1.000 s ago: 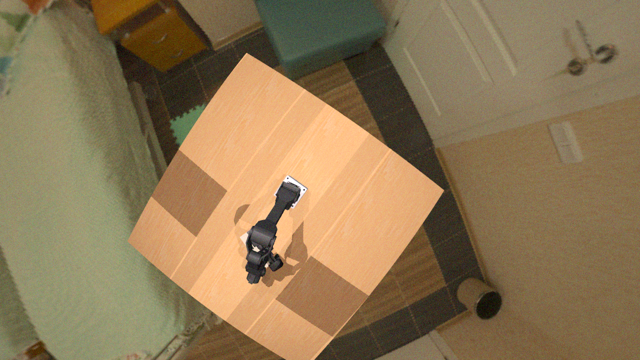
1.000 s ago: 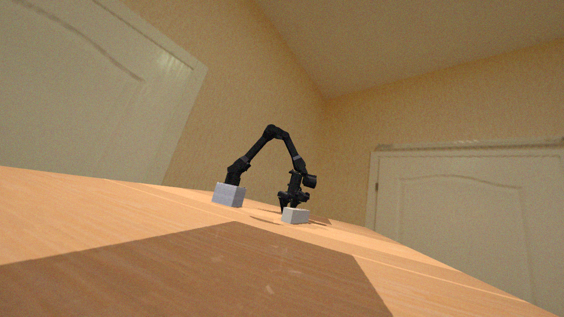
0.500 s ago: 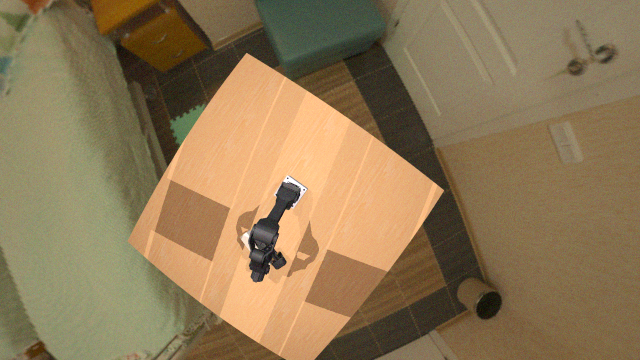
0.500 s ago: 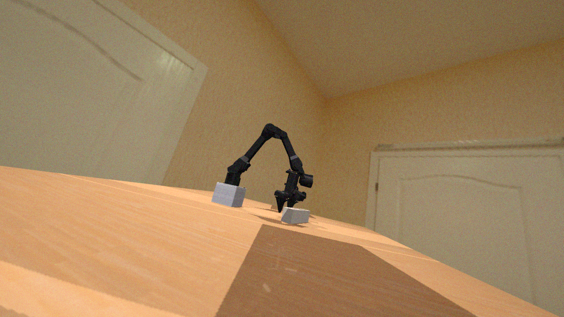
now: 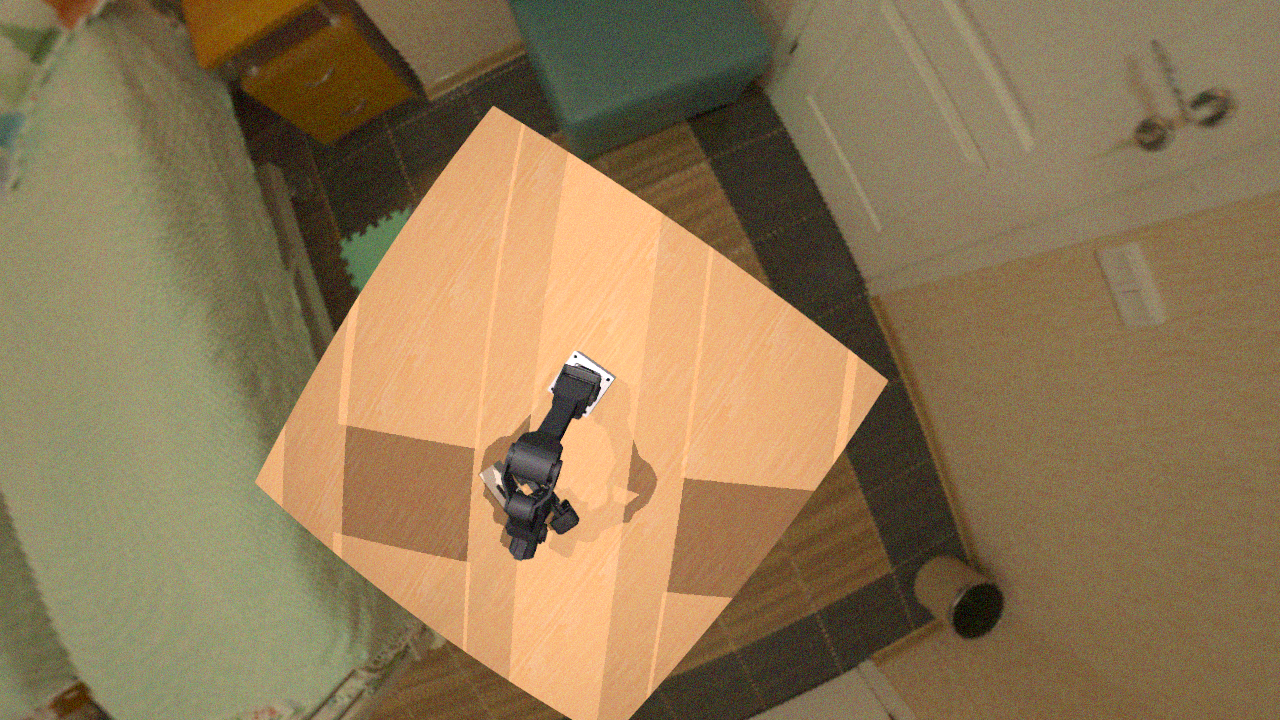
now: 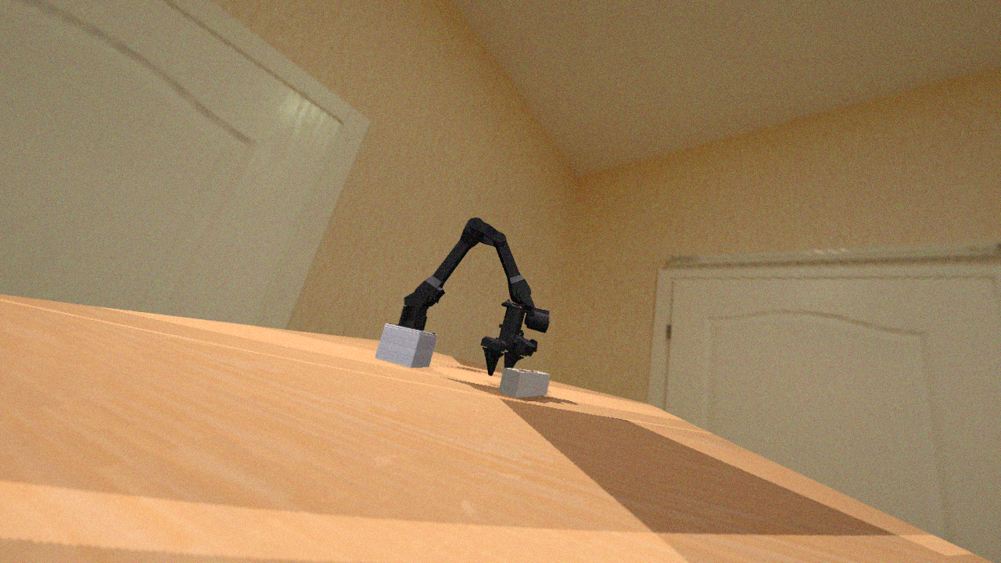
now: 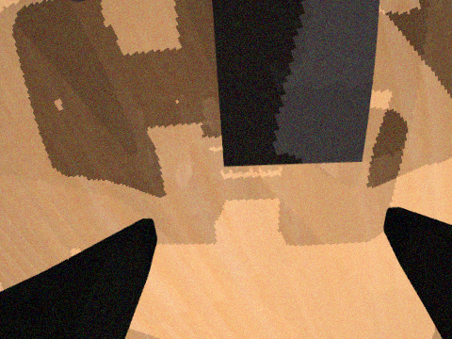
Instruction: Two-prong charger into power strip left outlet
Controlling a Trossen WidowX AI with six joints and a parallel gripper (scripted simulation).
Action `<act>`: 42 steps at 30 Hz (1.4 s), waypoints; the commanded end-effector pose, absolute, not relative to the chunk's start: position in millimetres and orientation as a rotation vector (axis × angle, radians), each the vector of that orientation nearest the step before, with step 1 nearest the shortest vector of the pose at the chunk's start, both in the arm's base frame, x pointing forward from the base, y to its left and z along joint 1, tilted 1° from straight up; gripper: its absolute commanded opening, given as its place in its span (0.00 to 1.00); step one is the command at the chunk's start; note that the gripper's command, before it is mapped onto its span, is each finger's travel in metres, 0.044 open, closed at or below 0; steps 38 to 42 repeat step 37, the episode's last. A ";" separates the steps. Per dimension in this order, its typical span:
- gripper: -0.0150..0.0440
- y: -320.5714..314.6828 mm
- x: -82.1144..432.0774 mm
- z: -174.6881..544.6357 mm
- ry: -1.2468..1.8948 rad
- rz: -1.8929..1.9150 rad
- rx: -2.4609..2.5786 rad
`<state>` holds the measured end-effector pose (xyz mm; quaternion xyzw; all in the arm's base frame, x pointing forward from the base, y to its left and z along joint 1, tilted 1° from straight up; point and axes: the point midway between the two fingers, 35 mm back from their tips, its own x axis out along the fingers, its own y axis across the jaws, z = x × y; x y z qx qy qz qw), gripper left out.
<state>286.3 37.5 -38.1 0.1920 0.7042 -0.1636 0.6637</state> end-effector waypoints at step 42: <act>1.00 28.4 296.3 38.4 0.986 -0.650 0.401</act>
